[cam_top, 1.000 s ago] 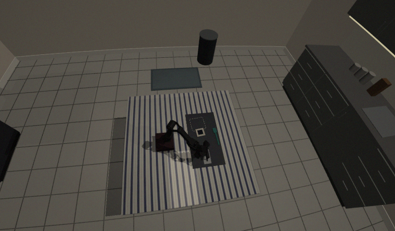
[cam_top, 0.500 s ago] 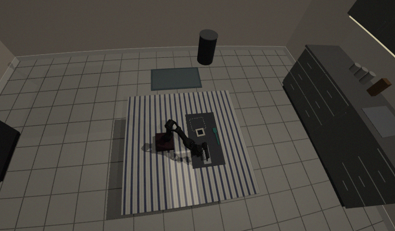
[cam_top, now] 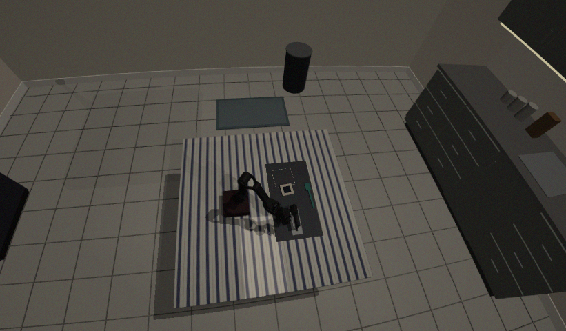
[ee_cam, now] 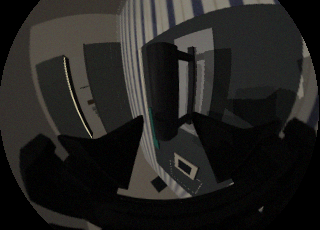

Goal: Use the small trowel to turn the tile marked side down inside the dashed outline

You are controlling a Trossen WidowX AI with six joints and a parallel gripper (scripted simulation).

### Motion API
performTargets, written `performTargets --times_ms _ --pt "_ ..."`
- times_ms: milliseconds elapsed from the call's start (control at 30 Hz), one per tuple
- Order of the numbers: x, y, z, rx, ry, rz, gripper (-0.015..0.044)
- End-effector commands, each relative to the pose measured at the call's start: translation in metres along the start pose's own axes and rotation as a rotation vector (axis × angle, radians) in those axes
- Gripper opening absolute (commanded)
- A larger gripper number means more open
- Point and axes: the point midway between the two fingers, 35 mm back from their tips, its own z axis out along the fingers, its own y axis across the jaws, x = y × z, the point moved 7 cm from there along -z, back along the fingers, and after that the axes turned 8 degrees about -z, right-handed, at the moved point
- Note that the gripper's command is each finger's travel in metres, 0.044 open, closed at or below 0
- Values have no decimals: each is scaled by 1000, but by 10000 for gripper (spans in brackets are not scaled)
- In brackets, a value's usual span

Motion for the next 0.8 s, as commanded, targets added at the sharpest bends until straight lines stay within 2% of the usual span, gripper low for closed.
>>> performTargets --times_ms 0,767 --pt "-1 1 7 1 -4 1 300" --pt "-1 2 43 -1 -4 1 300"
